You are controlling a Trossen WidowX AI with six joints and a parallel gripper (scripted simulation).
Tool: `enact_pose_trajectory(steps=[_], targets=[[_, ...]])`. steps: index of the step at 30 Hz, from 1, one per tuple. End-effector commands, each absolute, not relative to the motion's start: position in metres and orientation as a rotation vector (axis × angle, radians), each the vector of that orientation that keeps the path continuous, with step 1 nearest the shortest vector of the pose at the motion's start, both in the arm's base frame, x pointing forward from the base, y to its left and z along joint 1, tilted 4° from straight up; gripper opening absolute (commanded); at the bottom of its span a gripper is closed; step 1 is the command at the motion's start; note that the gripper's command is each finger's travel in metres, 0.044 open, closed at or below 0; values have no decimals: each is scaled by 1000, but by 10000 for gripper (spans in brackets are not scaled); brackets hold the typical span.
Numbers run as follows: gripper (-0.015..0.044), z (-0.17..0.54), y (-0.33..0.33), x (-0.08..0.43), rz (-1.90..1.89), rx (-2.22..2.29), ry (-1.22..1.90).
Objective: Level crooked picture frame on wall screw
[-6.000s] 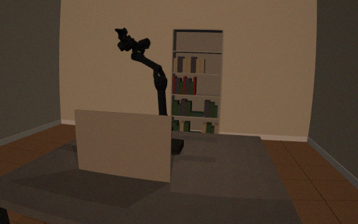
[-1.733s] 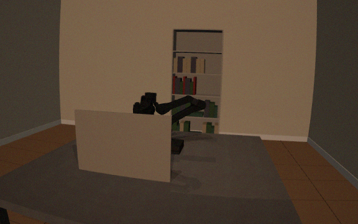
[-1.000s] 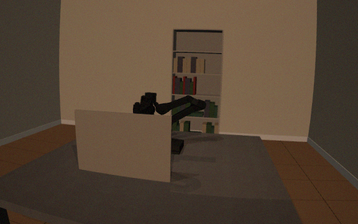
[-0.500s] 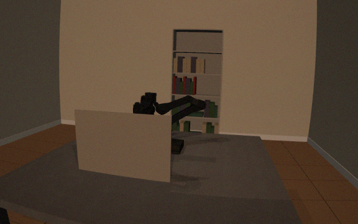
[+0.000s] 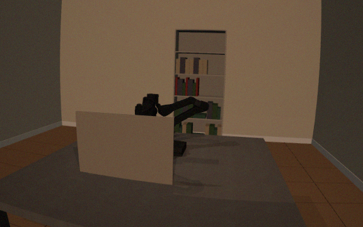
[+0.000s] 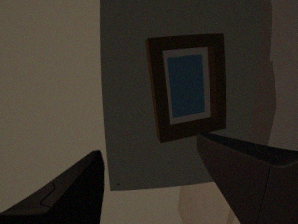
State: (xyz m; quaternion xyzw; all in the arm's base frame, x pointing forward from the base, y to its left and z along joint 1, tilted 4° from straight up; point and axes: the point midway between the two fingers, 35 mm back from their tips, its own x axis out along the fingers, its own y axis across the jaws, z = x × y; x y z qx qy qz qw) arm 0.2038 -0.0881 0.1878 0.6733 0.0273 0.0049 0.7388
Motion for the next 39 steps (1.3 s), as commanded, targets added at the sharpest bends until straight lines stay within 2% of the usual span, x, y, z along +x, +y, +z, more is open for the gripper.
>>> enact_pose_trajectory(steps=[1,18,33,39], targets=[[260,187,-89,204,6,1477,57],[260,147,-89,276,11,1478,51],[260,146,-77,281,12,1479,50],[260,149,-78,322,15,1479,47]])
